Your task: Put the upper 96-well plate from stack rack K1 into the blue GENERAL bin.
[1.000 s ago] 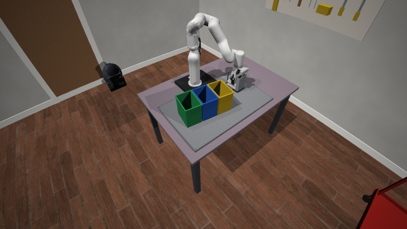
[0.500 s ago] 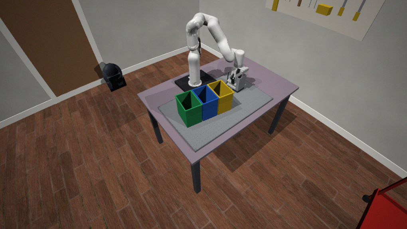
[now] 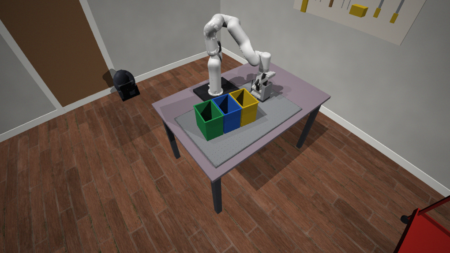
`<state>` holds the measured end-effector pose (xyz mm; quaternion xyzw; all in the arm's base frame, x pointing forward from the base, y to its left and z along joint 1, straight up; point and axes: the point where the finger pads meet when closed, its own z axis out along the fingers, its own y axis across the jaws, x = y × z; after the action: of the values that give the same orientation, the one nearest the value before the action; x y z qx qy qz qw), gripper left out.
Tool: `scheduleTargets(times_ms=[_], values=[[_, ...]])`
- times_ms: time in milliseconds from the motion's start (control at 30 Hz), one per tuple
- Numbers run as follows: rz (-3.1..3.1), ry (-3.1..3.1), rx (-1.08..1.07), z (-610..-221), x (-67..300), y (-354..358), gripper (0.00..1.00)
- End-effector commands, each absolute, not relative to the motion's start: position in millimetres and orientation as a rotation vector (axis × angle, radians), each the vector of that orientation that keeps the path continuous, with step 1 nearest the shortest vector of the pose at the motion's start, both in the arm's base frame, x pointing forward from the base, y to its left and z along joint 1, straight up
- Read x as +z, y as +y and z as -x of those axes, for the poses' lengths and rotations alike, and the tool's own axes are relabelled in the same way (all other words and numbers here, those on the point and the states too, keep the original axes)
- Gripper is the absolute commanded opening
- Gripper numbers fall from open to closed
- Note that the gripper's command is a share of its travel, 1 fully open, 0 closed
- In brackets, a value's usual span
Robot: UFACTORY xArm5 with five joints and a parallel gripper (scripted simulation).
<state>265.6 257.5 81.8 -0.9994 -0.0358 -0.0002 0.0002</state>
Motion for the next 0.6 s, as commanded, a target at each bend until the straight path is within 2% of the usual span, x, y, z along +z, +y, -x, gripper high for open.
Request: scheduleTargets(times_ms=[0,567], values=[[3.137,-0.112,-0.005,-266,93,258,0.0],[3.137,-0.112,-0.005,-266,118,258,0.0]])
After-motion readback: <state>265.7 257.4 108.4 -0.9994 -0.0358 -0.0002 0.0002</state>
